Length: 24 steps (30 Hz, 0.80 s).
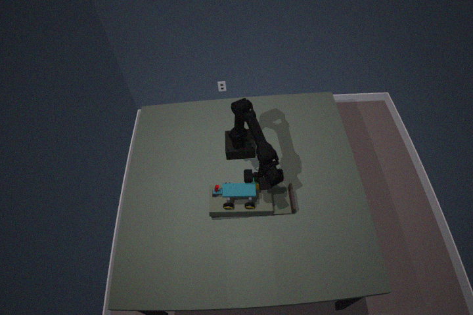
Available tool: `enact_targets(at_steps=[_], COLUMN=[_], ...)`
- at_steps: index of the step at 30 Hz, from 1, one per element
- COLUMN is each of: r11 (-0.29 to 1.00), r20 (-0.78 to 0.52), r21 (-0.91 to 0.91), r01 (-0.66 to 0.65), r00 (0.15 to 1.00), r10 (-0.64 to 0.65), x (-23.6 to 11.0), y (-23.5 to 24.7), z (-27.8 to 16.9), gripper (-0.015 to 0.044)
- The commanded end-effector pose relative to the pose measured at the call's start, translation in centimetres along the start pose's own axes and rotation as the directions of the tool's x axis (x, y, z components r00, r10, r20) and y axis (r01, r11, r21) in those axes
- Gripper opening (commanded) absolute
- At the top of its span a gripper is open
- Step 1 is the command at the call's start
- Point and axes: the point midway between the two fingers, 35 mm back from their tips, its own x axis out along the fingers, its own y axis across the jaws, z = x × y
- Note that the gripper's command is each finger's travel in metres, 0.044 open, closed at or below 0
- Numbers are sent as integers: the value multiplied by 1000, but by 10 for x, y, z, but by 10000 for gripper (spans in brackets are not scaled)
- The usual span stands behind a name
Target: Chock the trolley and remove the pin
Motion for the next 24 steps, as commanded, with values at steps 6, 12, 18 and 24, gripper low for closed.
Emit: enact_targets(at_steps=[6,12,18,24], r11=[1000,1000,1000,1000], r20=[1,1,1,1], r21=[-1,-1,-1,-1], r01=[-3,-3,-3,-2], r00=[1000,1000,1000,1000], r10=[3,3,3,2], x=[0,0,0,-3], y=[-1,-1,-1,-1], z=[0,0,0,0], gripper=[0,0,158,190])
